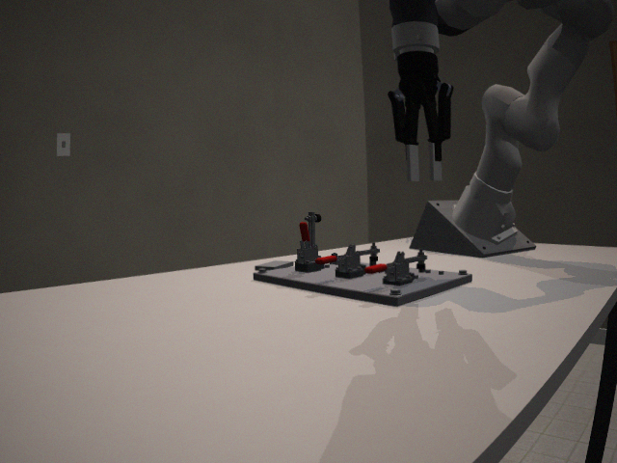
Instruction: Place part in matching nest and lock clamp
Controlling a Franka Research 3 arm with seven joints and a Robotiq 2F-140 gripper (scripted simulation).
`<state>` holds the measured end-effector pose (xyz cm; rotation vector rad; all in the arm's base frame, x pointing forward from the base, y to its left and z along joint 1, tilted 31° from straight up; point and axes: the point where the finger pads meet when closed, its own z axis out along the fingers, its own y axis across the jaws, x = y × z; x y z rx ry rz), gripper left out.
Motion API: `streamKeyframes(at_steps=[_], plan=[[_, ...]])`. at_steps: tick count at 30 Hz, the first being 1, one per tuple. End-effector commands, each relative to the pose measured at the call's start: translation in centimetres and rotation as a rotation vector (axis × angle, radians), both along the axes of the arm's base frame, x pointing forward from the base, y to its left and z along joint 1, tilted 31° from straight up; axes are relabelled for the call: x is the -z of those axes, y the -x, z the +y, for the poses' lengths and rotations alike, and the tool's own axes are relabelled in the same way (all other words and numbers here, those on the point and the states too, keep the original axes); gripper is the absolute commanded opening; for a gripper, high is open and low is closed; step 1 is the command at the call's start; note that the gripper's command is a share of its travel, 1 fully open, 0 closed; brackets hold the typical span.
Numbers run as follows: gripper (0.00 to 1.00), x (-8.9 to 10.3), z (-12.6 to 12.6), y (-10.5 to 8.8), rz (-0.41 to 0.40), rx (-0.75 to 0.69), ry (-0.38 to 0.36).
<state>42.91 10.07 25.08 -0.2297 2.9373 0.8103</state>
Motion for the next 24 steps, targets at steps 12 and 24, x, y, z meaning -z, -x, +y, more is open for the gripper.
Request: streamKeyframes(at_steps=[12, 24], plan=[[0.28, -0.3, 0.4, -2.6, -0.001, 0.003, -0.002], [0.28, -1.2, 1.2, -9.4, -0.001, 0.003, -0.002]])
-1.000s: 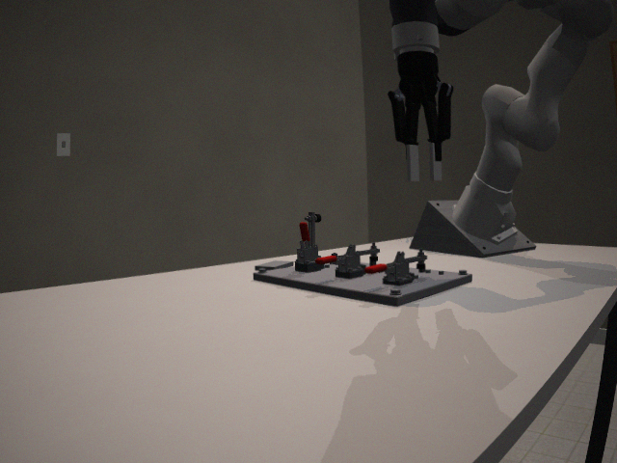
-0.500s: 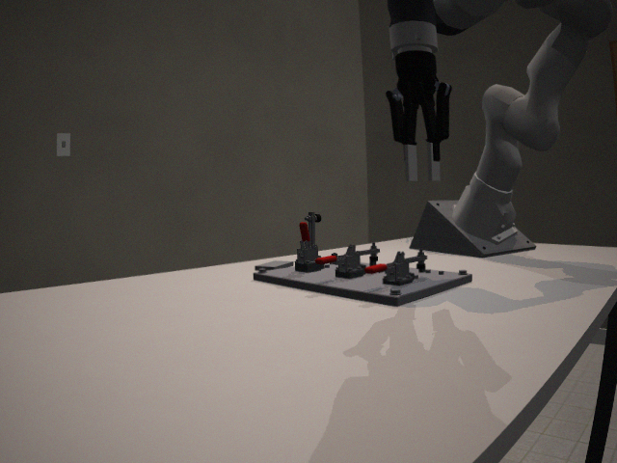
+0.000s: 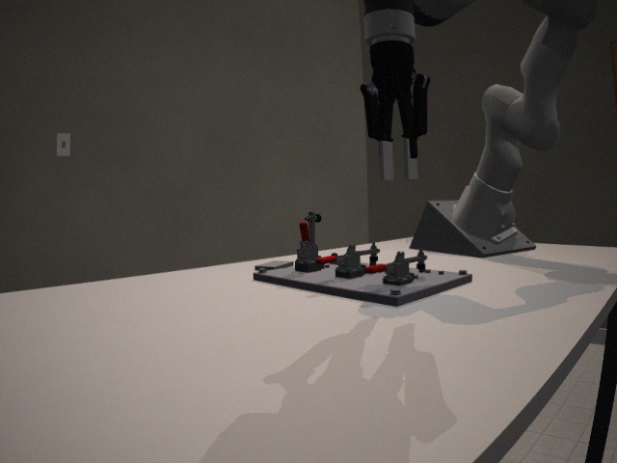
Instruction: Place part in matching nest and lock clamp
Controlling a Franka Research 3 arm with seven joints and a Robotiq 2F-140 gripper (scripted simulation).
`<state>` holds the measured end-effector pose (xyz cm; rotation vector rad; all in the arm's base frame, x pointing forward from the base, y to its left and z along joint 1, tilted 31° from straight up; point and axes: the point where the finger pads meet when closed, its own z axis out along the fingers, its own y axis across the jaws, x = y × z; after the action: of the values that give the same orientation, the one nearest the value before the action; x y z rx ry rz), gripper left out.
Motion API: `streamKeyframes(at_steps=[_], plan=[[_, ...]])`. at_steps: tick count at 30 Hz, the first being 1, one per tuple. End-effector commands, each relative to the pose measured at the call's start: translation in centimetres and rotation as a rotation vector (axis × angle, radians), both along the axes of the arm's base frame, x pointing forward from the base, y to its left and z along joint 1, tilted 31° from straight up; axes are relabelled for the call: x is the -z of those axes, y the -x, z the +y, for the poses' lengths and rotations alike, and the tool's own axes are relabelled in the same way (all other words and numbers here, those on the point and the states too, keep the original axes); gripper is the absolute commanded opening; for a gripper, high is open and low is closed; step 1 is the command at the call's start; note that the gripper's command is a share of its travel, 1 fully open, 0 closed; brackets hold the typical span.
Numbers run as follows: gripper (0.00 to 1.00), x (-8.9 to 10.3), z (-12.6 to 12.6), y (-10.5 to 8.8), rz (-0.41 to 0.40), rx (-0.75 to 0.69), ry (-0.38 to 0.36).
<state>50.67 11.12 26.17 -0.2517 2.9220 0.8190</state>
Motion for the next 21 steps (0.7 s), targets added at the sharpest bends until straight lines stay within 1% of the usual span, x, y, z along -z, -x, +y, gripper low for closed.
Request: streamKeyframes(at_steps=[1, 5, 8, 10, 14, 21], plan=[[0.28, -0.2, 0.3, -2.2, 0.013, 0.015, 0.006], [0.28, -0.4, 0.5, -4.4, 0.013, 0.015, 0.006], [0.28, -0.6, 0.6, -5.4, 0.013, 0.015, 0.006], [0.28, -0.6, 0.6, -5.4, 0.013, 0.015, 0.006], [0.28, -0.6, 0.7, -6.0, 0.013, 0.015, 0.006], [0.28, -0.6, 0.8, -6.1, 0.013, 0.015, 0.006]])
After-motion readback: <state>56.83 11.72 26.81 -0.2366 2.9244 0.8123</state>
